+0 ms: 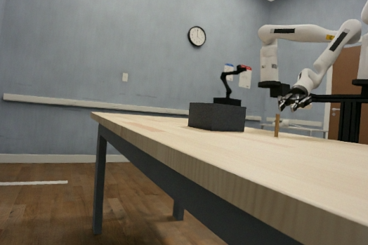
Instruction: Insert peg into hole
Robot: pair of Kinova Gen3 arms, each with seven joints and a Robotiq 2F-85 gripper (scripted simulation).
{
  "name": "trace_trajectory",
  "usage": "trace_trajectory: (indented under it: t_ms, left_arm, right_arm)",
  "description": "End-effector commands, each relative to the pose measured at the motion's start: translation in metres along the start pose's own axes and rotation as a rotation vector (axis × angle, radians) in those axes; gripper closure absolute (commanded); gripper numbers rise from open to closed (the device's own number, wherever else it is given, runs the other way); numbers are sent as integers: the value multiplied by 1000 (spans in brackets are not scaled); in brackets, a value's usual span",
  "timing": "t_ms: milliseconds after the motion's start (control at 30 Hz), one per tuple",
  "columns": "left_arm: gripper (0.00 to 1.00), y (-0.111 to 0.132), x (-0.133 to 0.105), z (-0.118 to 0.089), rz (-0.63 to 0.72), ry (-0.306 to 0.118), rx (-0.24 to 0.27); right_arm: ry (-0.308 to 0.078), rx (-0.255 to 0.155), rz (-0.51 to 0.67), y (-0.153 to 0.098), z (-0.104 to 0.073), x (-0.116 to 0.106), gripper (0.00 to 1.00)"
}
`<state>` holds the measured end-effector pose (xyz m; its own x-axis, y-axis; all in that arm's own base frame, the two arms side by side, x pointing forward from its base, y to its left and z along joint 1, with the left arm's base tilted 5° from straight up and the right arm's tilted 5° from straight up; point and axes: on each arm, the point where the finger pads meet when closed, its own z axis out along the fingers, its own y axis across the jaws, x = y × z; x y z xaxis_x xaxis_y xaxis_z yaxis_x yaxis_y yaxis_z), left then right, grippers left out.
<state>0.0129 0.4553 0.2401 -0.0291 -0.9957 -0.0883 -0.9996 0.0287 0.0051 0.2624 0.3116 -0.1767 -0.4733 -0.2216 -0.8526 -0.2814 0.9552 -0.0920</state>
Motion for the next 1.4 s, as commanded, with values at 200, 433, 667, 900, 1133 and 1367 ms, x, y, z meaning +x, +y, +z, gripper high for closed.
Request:
trace_trajectory:
  t_ms: [200,433,667,900,1133,1367]
  left_arm:
    - [2,0,0,-1,0,-2,0]
    - [2,0,0,-1,0,-2,0]
    - [2,0,0,-1,0,-2,0]
    - [2,0,0,-1,0,-2,0]
    - [2,0,0,-1,0,-2,0]
    - [2,0,0,-1,0,-2,0]
  right_arm:
    - [99,-2,1,0,-3,-6,526]
    - [159,-1,1,0,-6,-10,526]
    - [255,-1,1,0,-9,-15,526]
    - [370,-1,2,0,-13,-22,526]
    - [457,-1,2,0,-16,-27,526]
    - [559,-1,2,0,-19,-33,526]
